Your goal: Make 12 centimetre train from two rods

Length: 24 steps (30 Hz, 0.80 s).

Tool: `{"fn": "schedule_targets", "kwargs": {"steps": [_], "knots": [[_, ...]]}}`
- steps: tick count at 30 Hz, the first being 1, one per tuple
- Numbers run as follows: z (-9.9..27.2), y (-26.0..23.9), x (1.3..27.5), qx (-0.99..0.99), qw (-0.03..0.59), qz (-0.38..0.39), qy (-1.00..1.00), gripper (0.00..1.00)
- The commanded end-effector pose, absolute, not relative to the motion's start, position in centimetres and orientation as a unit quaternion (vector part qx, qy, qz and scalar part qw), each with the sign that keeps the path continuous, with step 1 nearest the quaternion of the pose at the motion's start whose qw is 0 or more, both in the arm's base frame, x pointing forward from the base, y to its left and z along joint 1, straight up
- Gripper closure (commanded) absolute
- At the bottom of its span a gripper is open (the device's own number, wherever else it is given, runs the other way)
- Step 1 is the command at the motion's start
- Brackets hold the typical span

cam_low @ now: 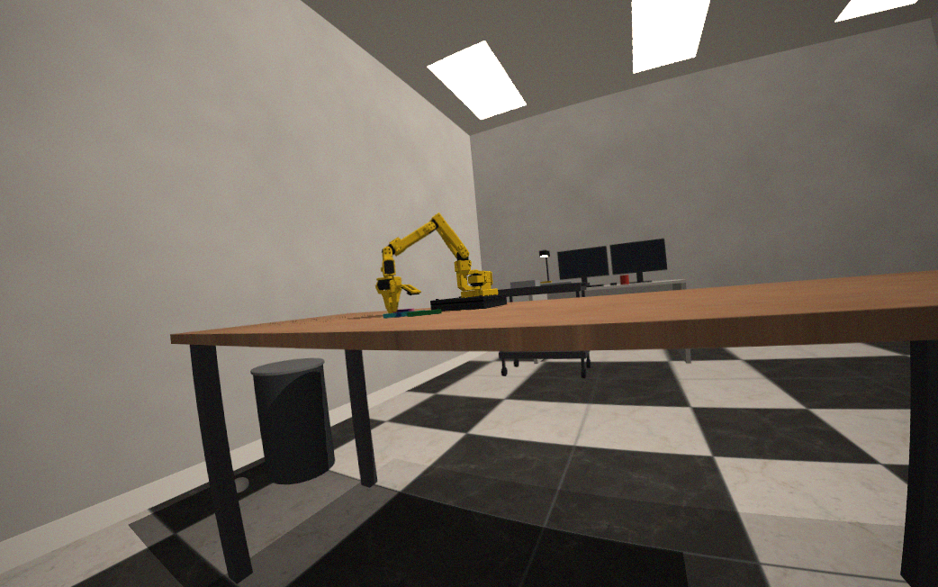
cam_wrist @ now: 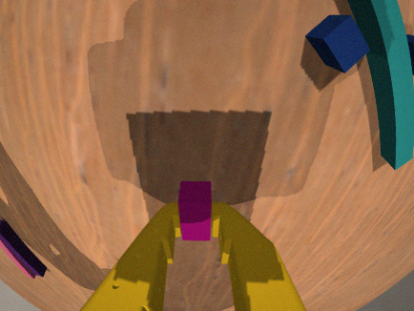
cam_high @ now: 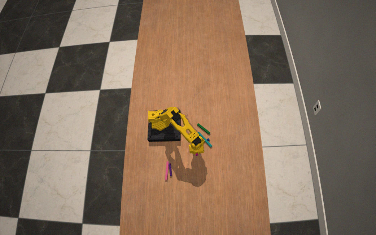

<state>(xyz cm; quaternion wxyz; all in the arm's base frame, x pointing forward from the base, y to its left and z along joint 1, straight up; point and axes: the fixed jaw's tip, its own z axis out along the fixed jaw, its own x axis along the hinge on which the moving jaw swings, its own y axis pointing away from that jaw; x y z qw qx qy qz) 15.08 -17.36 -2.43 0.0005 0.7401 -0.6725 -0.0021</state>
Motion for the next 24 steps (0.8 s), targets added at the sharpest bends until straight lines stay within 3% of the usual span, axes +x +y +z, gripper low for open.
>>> {"fn": "schedule_targets", "kwargs": {"steps": [1,24], "knots": [[-3.0,-16.9,14.9,0.745,-0.001,-0.014,-0.666,1.0],[-0.5,-17.0,15.3,0.745,-0.001,-0.014,-0.666,1.0]]}}
